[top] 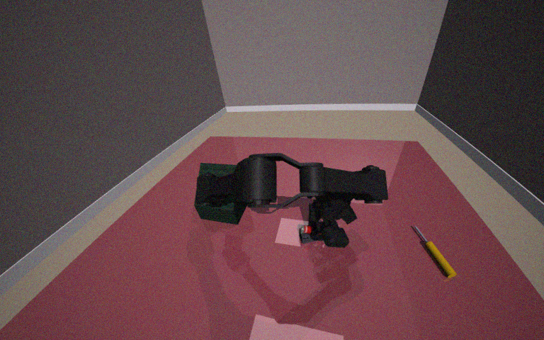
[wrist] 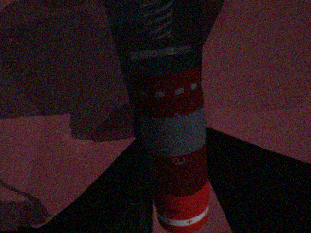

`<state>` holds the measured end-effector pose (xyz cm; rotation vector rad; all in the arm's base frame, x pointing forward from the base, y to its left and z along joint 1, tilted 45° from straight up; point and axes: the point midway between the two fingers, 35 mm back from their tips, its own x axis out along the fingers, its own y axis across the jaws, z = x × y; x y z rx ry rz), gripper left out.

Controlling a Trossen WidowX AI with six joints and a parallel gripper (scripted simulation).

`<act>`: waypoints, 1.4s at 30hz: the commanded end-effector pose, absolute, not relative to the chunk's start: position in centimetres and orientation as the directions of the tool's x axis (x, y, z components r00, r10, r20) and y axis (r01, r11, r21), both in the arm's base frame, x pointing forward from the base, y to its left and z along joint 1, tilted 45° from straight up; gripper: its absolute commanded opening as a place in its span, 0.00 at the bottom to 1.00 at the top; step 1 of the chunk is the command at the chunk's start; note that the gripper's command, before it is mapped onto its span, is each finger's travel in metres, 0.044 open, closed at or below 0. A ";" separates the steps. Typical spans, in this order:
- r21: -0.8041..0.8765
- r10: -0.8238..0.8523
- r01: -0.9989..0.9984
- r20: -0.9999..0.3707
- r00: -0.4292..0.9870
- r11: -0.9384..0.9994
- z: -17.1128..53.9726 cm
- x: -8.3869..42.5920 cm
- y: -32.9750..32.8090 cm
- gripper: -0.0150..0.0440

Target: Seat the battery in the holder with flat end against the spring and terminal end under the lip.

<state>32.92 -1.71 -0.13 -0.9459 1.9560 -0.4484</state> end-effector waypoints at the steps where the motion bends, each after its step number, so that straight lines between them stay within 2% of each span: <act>1: -0.626 -0.762 -0.436 -0.553 -0.336 0.646 -0.3 33.0 -1.8 0.38; 9: -0.629 -0.764 -0.435 -0.530 -0.367 0.645 -0.5 33.1 -1.9 0.38; 42: -0.622 -0.764 -0.443 -0.548 -0.341 0.645 -1.2 35.0 -1.2 0.38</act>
